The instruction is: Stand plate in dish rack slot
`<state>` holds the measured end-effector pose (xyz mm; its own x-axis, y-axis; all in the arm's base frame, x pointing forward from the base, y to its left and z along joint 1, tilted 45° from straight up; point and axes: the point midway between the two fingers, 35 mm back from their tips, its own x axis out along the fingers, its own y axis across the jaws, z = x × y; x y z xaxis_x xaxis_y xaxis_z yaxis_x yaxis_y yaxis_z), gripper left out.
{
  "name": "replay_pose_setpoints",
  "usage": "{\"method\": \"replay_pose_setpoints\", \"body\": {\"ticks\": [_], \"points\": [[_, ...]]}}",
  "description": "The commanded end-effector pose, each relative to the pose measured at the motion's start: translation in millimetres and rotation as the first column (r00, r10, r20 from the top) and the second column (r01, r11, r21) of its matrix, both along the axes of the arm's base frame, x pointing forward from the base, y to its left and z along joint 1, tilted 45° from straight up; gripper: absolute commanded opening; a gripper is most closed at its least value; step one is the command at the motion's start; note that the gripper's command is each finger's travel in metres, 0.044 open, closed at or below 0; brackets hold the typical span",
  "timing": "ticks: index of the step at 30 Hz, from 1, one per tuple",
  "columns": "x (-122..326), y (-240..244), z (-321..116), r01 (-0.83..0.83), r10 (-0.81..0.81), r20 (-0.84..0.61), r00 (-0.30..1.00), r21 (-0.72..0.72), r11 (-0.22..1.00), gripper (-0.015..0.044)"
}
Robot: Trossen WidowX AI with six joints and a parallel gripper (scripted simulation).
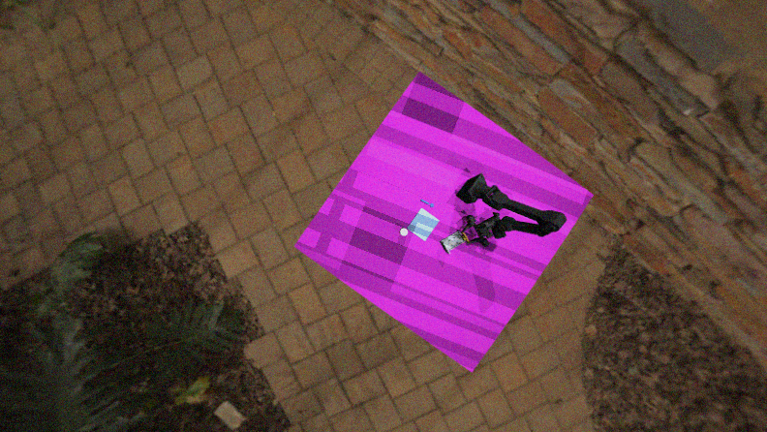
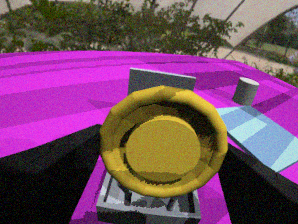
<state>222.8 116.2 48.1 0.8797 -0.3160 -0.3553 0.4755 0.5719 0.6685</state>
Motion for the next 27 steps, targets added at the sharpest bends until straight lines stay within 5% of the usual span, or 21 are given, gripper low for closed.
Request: {"method": "replay_pose_setpoints", "body": {"ticks": [1, 27], "points": [[5.2, 0.6, -6.2, 0.001, -0.001, -0.004, 1.000, -0.005, 1.000, 0.0000], [26.8, 8.2, -27.7, 0.003, -0.003, 0.012, 1.000, 0.012, 1.000, 0.0000]]}}
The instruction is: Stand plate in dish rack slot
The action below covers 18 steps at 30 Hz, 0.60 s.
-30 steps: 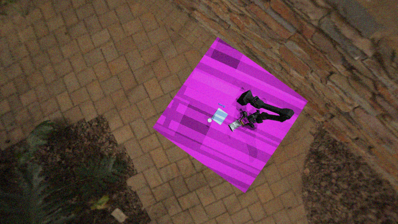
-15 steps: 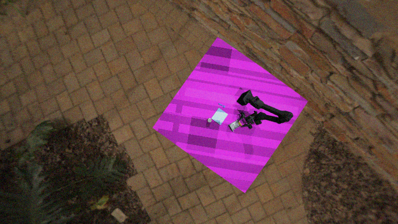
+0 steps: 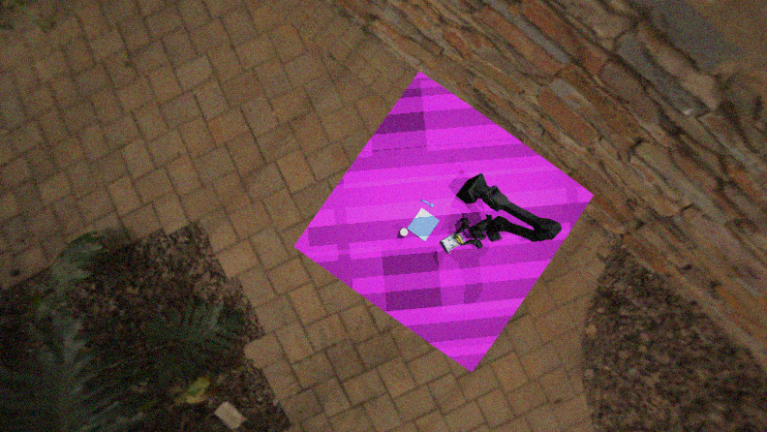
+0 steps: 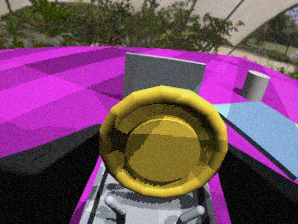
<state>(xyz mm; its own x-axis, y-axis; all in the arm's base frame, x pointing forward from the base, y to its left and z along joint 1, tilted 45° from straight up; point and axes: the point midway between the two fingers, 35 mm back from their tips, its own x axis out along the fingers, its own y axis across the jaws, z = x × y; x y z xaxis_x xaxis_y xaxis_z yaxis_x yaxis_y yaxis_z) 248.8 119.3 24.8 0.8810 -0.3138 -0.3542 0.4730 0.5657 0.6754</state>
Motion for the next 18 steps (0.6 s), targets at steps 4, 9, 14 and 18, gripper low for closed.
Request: {"method": "replay_pose_setpoints", "body": {"ticks": [4, 9, 14, 18], "points": [[0.0, 1.8, -2.4, -0.002, 0.002, -0.002, 1.000, -0.001, 1.000, 0.0000], [0.0, 1.8, -2.4, -0.002, 0.002, -0.002, 1.000, -0.001, 1.000, 0.0000], [0.1, 2.0, -2.3, -0.002, 0.002, -0.001, 1.000, 0.001, 1.000, 0.0026], [0.1, 2.2, -2.3, -0.001, 0.001, 0.001, 1.000, 0.003, 1.000, 0.0131]]}}
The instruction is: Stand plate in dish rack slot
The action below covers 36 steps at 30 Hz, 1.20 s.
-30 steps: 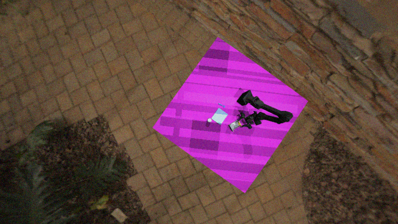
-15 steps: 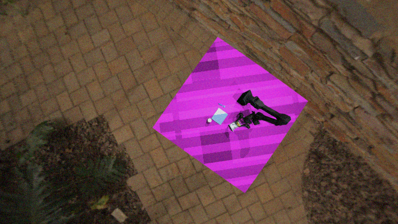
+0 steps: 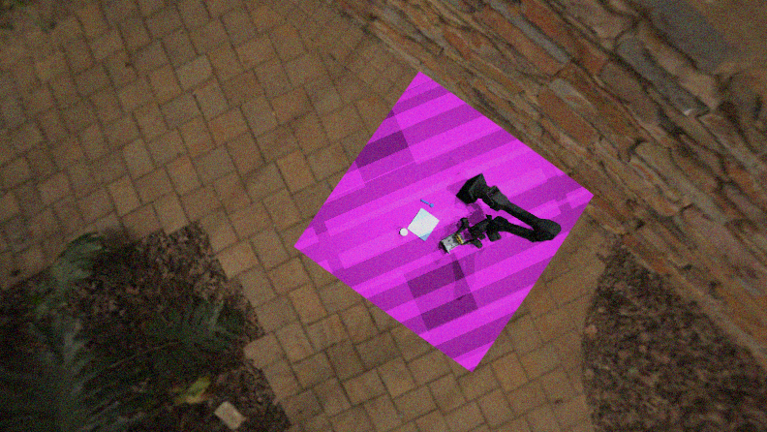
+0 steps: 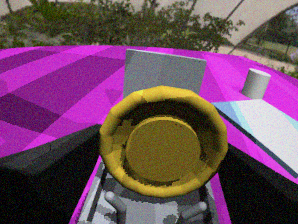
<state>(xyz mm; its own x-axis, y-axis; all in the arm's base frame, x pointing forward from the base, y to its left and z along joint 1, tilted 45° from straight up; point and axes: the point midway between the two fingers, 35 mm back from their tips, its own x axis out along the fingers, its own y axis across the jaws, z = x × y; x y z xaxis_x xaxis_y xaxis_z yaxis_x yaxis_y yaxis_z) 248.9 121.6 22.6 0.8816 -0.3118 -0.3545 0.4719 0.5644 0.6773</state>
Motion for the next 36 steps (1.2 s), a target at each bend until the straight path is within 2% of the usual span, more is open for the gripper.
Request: {"method": "replay_pose_setpoints", "body": {"ticks": [1, 10, 17, 32, 36], "points": [[0.0, 0.0, 0.0, 0.000, 0.000, 0.000, 1.000, 0.000, 1.000, 0.0157], [0.0, 0.0, 0.0, 0.000, 0.000, 0.000, 1.000, 0.000, 1.000, 0.0394], [0.6, -2.4, 4.1, 0.001, -0.001, -0.002, 1.000, 0.000, 1.000, 0.0400], [-2.4, -69.3, 83.8, 0.003, -0.004, -0.007, 1.000, -0.015, 1.000, 0.0400], [-4.3, -76.6, 89.9, 0.002, -0.002, -0.007, 1.000, -0.024, 1.000, 0.0400]]}}
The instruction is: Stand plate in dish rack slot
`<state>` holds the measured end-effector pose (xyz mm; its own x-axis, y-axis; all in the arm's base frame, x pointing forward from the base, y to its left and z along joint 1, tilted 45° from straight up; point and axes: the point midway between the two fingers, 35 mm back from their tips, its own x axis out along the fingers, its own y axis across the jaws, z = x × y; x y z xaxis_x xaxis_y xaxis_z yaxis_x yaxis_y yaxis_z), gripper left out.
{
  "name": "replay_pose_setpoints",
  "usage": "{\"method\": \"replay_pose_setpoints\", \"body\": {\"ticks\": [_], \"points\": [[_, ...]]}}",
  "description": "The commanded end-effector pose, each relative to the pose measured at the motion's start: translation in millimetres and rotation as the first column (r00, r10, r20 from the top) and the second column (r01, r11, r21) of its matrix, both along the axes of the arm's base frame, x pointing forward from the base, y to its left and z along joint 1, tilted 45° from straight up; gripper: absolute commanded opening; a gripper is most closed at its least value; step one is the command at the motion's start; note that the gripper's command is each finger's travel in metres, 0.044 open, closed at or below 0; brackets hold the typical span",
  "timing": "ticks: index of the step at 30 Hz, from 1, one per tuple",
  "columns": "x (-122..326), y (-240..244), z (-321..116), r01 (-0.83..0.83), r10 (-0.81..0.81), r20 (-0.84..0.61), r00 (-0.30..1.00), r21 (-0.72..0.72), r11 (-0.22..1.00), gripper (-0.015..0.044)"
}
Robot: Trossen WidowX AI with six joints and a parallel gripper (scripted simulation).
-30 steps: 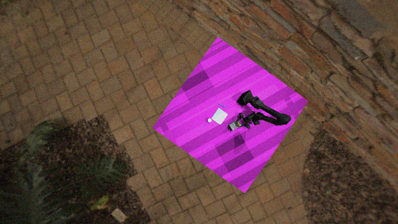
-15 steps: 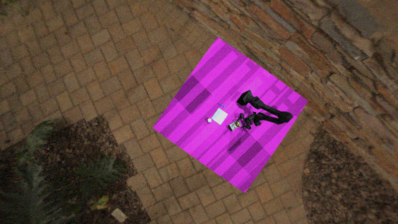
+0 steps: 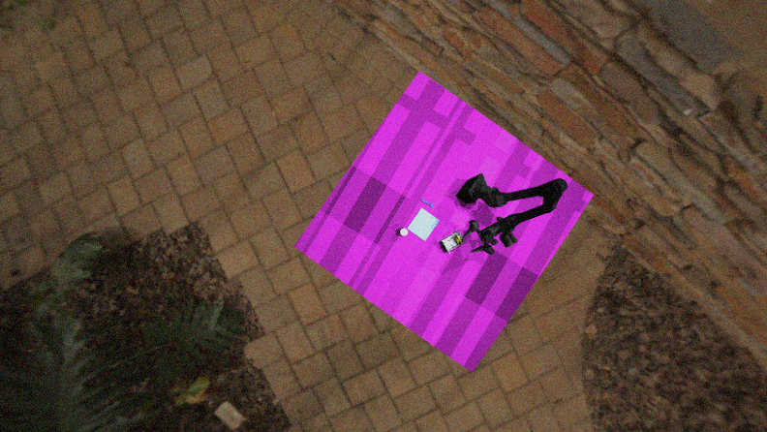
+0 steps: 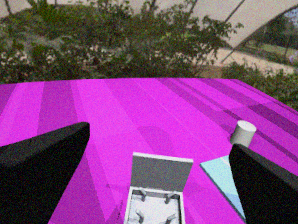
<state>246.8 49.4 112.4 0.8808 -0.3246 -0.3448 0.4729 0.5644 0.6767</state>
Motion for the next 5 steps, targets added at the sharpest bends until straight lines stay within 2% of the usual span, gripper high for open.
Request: {"method": "replay_pose_setpoints", "body": {"ticks": [1, 5], "points": [[-1.4, -5.3, -0.8, -0.012, 0.011, -0.028, 1.000, -0.027, 1.000, 0.0400], [4.2, -12.2, -7.5, -0.035, 0.021, -0.129, 0.991, -0.110, 0.993, 0.0400]]}}
